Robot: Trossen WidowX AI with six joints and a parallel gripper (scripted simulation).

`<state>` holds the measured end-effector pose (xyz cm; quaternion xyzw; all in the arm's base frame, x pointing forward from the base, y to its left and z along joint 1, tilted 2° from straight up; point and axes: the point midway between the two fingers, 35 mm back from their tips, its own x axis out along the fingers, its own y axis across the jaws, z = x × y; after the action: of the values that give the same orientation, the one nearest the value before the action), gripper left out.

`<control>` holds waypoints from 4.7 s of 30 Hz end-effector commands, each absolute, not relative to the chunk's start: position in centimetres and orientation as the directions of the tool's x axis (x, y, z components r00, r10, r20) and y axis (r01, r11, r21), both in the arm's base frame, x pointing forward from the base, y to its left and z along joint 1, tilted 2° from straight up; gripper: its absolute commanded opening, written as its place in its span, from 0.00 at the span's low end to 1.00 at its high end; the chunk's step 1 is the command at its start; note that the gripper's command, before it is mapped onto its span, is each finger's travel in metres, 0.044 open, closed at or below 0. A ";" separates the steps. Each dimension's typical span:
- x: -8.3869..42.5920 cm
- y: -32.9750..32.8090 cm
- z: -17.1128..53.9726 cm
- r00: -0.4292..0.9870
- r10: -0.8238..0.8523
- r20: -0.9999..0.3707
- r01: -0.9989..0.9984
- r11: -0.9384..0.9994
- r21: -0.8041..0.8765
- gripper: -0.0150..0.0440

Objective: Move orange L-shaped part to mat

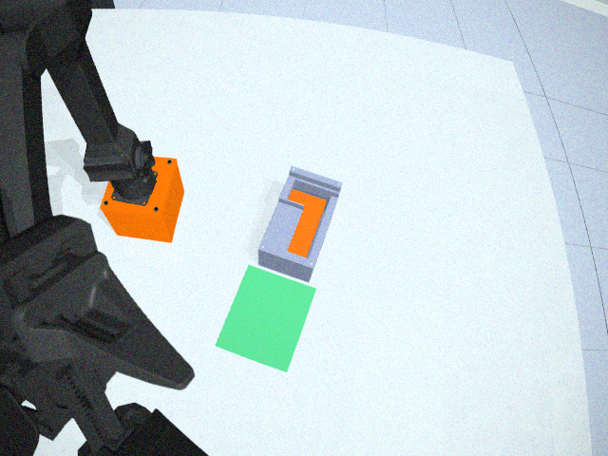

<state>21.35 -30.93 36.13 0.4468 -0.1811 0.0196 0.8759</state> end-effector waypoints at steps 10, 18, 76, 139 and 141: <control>31.5 -28.6 32.8 0.970 -0.109 0.216 -0.150 0.427 0.892 0.56; 39.9 -22.2 26.6 0.997 -0.041 -0.060 0.070 0.305 0.950 0.56; 29.5 7.9 0.5 0.026 -0.028 -0.999 0.171 0.985 -0.023 0.56; 29.3 8.2 8.5 0.026 -0.027 -0.999 0.171 0.985 -0.022 0.56; 29.3 8.2 8.5 0.026 -0.027 -0.999 0.171 0.985 -0.022 0.56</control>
<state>29.52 8.29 8.69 0.0563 0.6887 -0.0676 0.7197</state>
